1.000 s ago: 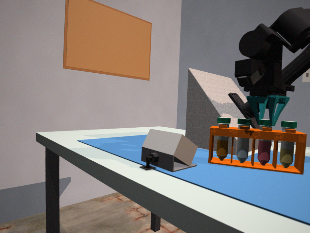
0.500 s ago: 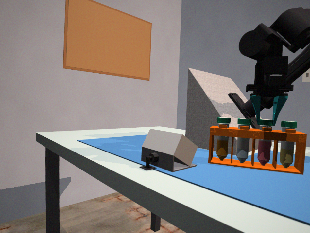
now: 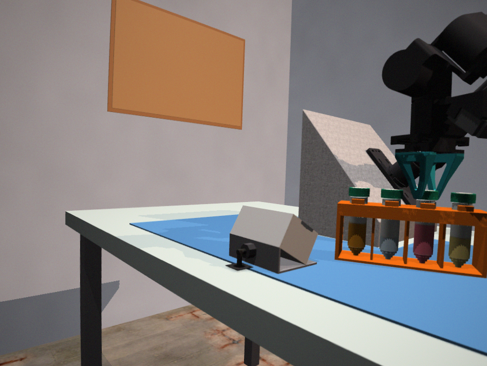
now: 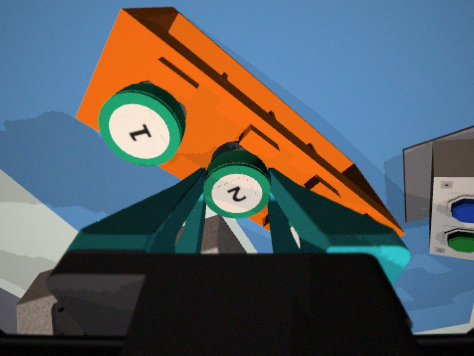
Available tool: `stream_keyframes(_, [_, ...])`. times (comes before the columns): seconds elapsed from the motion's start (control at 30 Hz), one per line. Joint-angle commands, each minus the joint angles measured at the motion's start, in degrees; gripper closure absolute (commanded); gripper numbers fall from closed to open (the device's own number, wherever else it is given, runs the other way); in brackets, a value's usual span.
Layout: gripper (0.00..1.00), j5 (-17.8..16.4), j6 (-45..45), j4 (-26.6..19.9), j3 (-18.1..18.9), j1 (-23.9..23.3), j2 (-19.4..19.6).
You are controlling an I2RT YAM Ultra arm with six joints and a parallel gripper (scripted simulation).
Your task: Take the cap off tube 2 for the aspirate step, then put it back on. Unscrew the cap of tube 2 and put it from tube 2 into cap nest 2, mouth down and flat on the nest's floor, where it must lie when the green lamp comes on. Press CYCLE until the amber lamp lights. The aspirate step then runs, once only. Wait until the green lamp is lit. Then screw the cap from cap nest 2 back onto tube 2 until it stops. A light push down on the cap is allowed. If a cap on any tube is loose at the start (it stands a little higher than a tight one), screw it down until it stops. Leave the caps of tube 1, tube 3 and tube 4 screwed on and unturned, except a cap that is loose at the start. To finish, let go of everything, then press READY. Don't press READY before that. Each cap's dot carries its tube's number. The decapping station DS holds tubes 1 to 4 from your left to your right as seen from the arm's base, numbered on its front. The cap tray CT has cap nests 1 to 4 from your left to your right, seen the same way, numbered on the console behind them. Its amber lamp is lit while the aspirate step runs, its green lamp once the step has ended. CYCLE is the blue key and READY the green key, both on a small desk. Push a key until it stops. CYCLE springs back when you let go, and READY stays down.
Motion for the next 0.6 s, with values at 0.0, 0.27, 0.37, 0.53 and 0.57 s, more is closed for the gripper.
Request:
stream_keyframes(0.0, [1.00,0.0,-11.9,0.7,0.2,-0.2,-0.1])
stream_keyframes(0.27, [1.00,0.0,-31.5,0.6,0.2,-0.2,-0.1])
stream_keyframes(0.37, [1.00,0.0,-31.5,0.6,0.2,-0.3,-0.1])
stream_keyframes(0.53, [1.00,0.0,-31.5,0.6,0.2,-0.3,-0.1])
stream_keyframes(0.57, [1.00,0.0,-31.5,0.6,0.2,-0.2,-0.1])
